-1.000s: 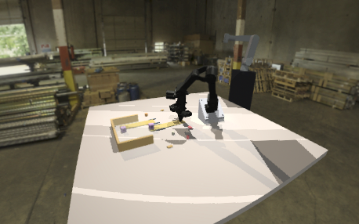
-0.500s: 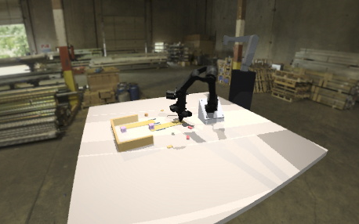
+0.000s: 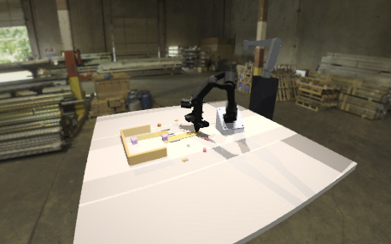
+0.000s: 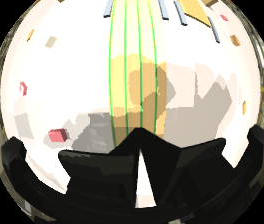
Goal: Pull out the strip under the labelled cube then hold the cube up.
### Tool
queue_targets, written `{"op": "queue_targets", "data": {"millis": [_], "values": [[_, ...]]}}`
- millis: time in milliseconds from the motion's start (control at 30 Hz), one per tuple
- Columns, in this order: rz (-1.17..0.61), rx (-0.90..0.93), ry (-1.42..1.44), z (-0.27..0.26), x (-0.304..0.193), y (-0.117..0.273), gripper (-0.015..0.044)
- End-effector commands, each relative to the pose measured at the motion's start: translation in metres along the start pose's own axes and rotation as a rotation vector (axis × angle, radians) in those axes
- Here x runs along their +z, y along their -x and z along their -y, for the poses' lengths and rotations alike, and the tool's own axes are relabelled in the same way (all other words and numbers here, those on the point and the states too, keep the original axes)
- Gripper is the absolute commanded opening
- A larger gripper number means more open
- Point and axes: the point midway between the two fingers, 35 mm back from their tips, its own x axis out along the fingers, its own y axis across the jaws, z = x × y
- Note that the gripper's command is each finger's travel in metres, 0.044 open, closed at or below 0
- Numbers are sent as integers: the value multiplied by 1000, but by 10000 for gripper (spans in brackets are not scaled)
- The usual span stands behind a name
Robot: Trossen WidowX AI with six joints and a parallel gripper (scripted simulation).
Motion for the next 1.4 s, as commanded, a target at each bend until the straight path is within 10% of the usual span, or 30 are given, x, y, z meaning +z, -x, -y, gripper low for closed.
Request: {"op": "queue_targets", "data": {"millis": [0,400,967,1367], "values": [[-29,7,-7,-3,-8,-4,0],[-29,5,-7,1,2,42,0],[-27,4,-71,6,79,47,440],[-25,4,-69,8,130,53,440]]}}
